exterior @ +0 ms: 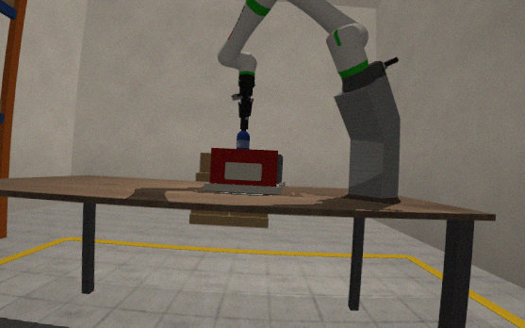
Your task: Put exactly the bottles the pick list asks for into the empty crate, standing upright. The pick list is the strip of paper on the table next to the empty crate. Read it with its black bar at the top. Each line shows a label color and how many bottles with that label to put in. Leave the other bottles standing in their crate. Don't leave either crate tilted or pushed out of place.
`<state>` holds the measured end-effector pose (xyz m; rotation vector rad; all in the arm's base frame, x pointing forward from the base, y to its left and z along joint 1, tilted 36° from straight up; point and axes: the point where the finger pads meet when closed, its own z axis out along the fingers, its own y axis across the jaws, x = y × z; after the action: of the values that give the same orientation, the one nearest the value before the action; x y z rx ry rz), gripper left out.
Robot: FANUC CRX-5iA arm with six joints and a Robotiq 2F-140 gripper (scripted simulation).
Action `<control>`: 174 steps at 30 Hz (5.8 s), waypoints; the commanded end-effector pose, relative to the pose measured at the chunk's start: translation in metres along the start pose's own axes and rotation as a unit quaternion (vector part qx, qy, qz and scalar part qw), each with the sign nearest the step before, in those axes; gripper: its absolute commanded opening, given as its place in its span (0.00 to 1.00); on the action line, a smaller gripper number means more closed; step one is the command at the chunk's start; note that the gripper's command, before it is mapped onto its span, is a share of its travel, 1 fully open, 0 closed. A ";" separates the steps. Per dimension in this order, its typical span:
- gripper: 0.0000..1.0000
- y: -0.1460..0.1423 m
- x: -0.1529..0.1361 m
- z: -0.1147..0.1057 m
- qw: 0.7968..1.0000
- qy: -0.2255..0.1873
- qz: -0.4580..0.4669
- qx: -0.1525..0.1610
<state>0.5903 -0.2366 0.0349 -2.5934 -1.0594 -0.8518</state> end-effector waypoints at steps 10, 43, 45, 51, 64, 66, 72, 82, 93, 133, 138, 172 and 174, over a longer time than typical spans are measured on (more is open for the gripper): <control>0.10 -0.012 0.006 -0.001 1.000 0.000 0.000 -0.001; 0.10 -0.064 0.031 -0.001 1.000 0.000 0.000 -0.001; 0.10 -0.068 0.032 -0.001 1.000 0.000 0.000 -0.001; 0.10 -0.075 0.036 -0.001 1.000 0.000 0.000 -0.001; 0.10 -0.097 0.046 -0.001 1.000 0.000 0.000 -0.001; 0.10 -0.099 0.047 -0.001 1.000 0.000 0.000 -0.001; 0.10 -0.110 0.052 -0.001 1.000 0.000 0.000 -0.001; 0.10 -0.124 0.059 -0.001 1.000 0.000 0.000 -0.001; 0.10 -0.144 0.068 -0.001 1.000 0.000 0.000 -0.001; 0.10 -0.206 0.097 -0.001 1.000 0.000 0.000 -0.001; 0.10 -0.215 0.101 -0.001 1.000 0.000 0.000 -0.001; 0.10 -0.232 0.107 -0.001 1.000 0.000 0.000 -0.001; 0.10 -0.232 0.107 -0.001 1.000 0.000 0.000 -0.001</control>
<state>0.4903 -0.0085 0.0930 -2.5935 -1.0594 -0.8516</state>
